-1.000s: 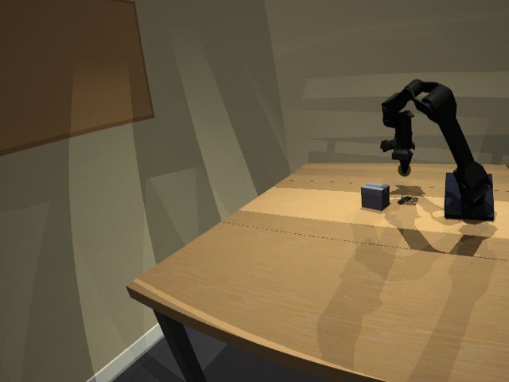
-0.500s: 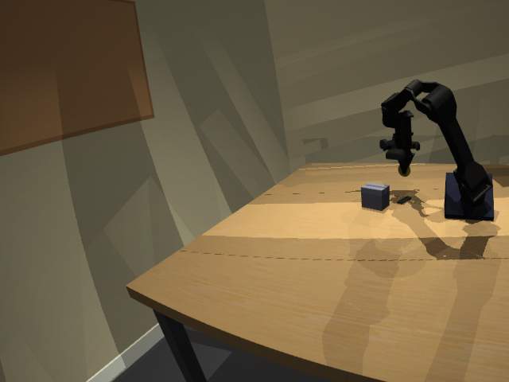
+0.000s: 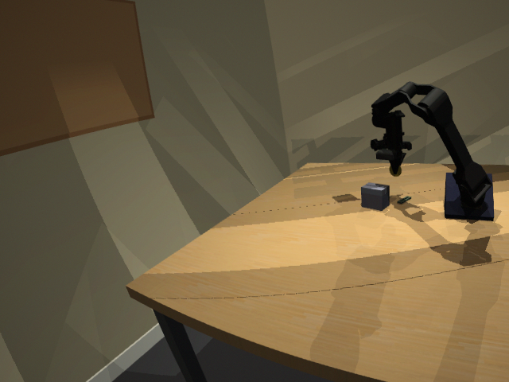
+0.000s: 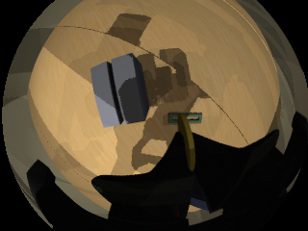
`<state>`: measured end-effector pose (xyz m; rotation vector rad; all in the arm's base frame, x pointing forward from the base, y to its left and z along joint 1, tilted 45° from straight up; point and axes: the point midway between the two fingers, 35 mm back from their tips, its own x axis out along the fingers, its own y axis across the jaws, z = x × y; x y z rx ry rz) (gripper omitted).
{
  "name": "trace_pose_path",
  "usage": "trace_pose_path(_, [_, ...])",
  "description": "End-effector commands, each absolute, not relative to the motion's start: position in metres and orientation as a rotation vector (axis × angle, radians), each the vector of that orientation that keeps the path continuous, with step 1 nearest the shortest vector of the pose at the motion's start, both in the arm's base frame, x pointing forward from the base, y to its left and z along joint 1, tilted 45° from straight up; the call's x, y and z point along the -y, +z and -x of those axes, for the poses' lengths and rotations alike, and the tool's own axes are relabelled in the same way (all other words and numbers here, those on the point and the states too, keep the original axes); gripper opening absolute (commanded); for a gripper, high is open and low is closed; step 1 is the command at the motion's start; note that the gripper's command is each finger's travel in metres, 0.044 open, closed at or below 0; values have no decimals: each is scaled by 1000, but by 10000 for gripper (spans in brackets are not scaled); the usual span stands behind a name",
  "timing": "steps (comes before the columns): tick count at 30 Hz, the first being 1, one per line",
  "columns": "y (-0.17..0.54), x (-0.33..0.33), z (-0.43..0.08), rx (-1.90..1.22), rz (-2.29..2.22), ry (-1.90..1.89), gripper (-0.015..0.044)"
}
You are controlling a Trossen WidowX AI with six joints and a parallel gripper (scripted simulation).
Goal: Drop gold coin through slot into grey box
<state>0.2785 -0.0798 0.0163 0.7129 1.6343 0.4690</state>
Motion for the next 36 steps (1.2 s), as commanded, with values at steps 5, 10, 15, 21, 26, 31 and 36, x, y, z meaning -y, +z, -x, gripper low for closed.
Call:
trace_pose_path(5, [24, 70, -296, -1635, -718, 469, 0])
trace_pose_path(10, [29, 63, -305, -1635, -719, 469, 0])
trace_pose_path(15, [34, 57, -315, -1634, -721, 470, 0])
trace_pose_path(21, [40, 48, -326, -1634, -723, 473, 0])
trace_pose_path(26, [45, 40, -334, -1634, -725, 475, 0])
trace_pose_path(31, [49, 34, -340, -1634, -726, 478, 0])
trace_pose_path(36, [46, 39, -337, -1630, -718, 477, 0])
